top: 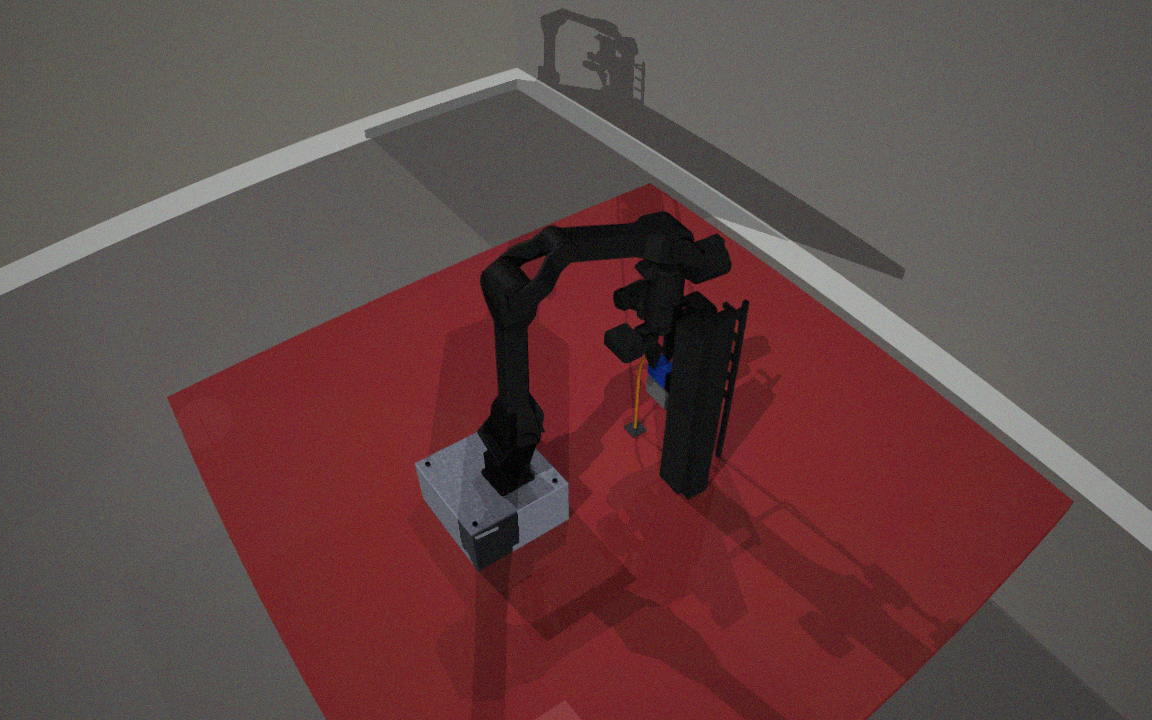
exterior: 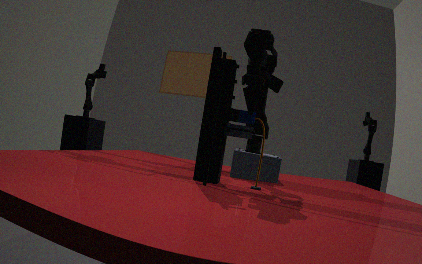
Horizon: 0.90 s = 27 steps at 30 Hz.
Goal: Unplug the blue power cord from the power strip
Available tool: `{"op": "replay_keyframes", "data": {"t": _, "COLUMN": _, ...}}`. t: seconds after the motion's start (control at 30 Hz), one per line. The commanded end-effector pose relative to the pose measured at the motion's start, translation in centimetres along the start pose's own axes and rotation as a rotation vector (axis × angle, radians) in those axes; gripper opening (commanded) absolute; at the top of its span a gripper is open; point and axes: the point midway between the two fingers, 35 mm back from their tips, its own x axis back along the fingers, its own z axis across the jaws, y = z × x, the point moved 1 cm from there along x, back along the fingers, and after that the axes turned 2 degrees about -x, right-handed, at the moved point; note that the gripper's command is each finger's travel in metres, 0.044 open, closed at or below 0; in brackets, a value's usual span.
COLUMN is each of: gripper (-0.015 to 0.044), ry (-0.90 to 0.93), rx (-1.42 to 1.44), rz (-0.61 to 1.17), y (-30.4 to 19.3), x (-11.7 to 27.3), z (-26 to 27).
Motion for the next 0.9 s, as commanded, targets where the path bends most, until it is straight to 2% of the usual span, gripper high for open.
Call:
{"op": "replay_keyframes", "data": {"t": 0.0, "gripper": 0.0000, "ry": 0.000, "rx": -0.001, "rz": 0.000, "y": 0.1, "x": 0.0, "z": 0.0}}
{"op": "replay_keyframes", "data": {"t": 0.87, "gripper": 0.0000, "ry": 0.000, "rx": 0.002, "rz": -0.006, "y": 4.2, "x": 0.0, "z": 0.0}}
